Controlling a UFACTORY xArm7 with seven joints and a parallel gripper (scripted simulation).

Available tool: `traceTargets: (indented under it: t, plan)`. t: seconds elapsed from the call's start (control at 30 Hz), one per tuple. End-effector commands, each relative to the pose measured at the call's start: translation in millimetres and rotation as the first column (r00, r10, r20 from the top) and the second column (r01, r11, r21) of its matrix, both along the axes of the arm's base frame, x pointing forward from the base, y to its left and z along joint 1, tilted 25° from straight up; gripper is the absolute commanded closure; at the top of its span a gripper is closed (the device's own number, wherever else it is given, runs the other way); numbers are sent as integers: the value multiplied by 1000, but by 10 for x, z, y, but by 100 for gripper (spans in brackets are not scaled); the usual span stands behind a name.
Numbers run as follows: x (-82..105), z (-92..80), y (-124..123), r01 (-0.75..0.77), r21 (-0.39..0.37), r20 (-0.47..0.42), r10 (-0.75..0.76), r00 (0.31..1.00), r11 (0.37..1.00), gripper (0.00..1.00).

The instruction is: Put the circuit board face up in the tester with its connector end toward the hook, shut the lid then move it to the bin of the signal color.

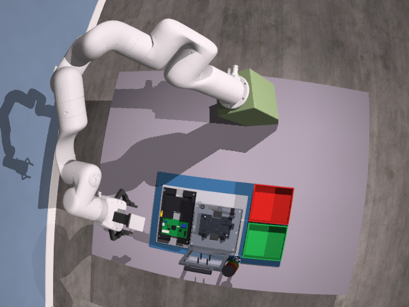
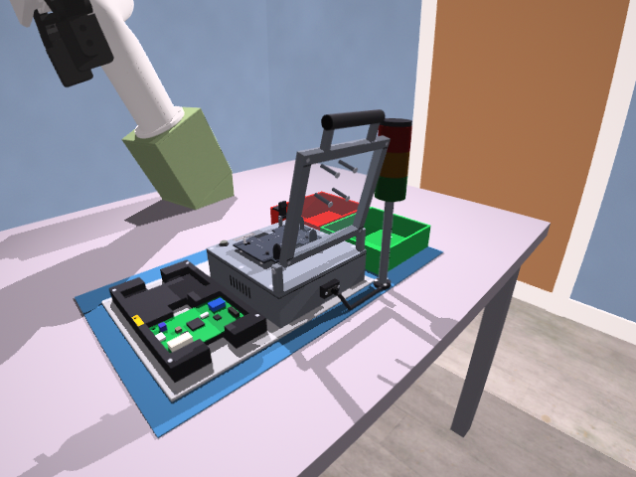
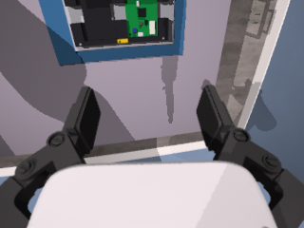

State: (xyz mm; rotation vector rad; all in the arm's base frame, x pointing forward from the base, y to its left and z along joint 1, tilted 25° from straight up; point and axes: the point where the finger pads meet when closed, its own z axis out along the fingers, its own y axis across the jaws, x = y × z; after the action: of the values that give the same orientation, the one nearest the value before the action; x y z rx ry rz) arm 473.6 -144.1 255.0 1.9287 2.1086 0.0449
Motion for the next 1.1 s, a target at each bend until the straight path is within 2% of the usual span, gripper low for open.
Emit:
traceTargets:
  t: [0.0,0.03,0.1,0.2,0.33,1.07]
  plan:
    - [153,-20,237,33,-120,-54,-40,998,992,0]
    - [194,-54,328,39,-156,-67,-50,997,987,0]
    - [194,-54,328,39,-156,-67,-50,997,987,0]
    - [271,-147,519,47,-227,-90,-69,994,973,0]
    - [296,-189,590,50,-253,-98,-77,992,966,0]
    - [298,-193,596,50,-255,-98,-77,992,966,0]
